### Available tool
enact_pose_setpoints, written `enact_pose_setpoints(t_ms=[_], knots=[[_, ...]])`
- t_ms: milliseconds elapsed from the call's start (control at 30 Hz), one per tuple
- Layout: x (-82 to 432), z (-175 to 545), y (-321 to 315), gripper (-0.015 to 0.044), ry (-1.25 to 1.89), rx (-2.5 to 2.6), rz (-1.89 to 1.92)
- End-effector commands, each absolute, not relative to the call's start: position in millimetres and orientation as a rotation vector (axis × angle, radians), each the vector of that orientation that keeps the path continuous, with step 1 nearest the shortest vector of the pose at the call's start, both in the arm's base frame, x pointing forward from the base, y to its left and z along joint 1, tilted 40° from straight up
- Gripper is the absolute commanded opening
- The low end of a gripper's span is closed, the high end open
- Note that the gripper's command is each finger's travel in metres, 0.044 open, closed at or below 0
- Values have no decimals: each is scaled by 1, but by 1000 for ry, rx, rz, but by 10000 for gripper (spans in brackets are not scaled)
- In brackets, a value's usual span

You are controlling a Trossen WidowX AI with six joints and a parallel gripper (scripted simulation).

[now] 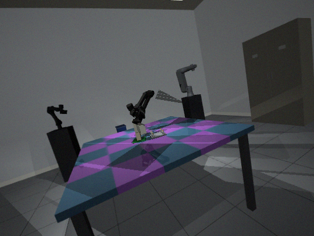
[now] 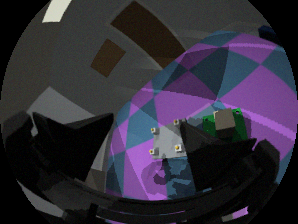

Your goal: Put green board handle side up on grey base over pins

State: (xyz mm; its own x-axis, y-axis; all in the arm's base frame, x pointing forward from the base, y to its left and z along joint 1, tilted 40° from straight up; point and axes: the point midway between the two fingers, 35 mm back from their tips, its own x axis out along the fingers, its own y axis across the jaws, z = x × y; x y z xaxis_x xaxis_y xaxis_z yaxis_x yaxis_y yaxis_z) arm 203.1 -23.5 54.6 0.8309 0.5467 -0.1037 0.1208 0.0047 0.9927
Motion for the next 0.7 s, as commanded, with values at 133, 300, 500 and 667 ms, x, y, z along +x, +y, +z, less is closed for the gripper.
enact_pose_setpoints(t_ms=[133, 300, 500, 667], knots=[[225, 34, -42, 440, 679, 1472, 266], [248, 6, -56, 440, 928, 1308, 186], [257, -18, -60, 440, 1282, 1038, 204], [254, -23, -60, 440, 1591, 766, 328]])
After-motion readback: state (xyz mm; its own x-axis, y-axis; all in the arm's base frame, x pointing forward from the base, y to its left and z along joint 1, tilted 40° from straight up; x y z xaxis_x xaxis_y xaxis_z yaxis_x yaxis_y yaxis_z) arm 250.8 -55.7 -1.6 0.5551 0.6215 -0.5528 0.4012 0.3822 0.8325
